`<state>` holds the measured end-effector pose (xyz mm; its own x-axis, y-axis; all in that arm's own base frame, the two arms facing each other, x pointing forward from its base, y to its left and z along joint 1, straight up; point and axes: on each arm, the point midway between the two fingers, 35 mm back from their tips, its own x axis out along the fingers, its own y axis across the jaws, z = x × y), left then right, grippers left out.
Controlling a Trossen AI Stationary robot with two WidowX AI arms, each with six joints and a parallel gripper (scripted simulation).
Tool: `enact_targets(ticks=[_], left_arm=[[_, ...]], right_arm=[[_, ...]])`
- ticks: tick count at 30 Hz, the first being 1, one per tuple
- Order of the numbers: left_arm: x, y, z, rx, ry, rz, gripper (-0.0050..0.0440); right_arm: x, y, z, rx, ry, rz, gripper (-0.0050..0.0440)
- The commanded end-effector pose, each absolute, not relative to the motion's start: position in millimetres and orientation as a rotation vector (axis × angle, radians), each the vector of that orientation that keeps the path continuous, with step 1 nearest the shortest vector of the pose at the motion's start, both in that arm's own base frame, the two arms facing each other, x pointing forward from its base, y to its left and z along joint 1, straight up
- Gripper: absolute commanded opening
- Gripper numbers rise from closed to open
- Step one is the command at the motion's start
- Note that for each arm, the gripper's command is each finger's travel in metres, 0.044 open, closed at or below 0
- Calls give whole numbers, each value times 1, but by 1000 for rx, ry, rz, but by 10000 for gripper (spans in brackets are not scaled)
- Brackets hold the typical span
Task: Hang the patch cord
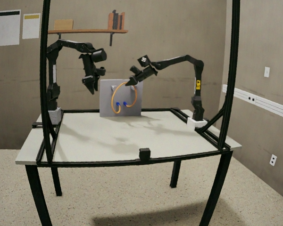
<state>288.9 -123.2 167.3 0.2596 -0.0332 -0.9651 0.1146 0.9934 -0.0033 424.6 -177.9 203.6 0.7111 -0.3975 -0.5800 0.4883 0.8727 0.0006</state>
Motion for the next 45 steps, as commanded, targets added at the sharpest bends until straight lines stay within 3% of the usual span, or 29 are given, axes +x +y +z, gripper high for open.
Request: enact_targets(ticks=[1,45], left_arm=[[288,-123,174,67,1284,-104,440],[288,-123,174,67,1284,-104,440]], right_arm=[[418,-180,219,151,567,-493,25],[408,-185,217,150,567,-495,25]])
